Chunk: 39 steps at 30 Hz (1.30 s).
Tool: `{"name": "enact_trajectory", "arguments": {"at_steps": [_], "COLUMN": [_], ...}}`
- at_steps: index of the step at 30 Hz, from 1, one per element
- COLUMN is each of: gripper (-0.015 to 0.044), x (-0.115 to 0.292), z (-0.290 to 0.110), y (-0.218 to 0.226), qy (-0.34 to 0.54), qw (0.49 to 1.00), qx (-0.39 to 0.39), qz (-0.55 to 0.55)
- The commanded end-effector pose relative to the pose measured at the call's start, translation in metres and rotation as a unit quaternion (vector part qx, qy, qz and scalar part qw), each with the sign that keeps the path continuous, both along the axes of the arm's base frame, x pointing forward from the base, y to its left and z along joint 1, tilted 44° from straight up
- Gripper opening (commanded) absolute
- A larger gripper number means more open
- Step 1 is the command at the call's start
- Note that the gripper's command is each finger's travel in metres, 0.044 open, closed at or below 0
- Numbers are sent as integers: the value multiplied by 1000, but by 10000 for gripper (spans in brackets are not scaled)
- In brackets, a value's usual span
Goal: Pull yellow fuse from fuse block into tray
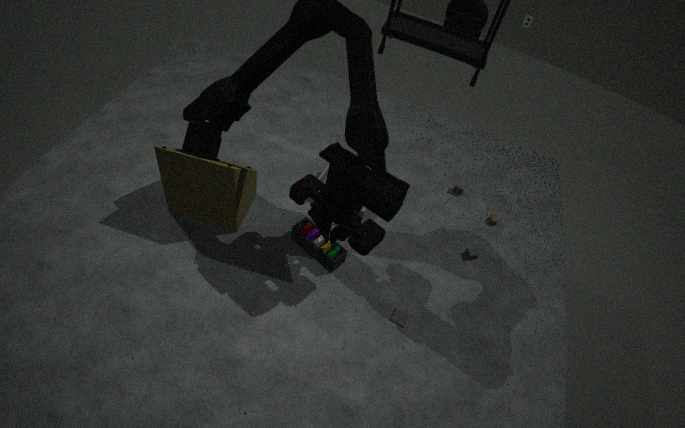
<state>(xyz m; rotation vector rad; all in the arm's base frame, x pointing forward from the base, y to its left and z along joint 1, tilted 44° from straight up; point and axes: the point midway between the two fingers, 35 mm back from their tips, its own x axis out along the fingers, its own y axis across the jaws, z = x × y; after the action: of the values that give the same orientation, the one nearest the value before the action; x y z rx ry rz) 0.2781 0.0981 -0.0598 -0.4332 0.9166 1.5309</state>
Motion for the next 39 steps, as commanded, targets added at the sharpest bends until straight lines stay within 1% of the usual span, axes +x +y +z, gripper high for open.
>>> {"name": "enact_trajectory", "arguments": {"at_steps": [1, 39], "gripper": [73, 73], "x": [-3, -8], "z": [-4, -18], "y": [3, 16], "qy": [5, 5], "qw": [1000, 1000], "qx": [2, 2], "qz": [-2, -2]}}
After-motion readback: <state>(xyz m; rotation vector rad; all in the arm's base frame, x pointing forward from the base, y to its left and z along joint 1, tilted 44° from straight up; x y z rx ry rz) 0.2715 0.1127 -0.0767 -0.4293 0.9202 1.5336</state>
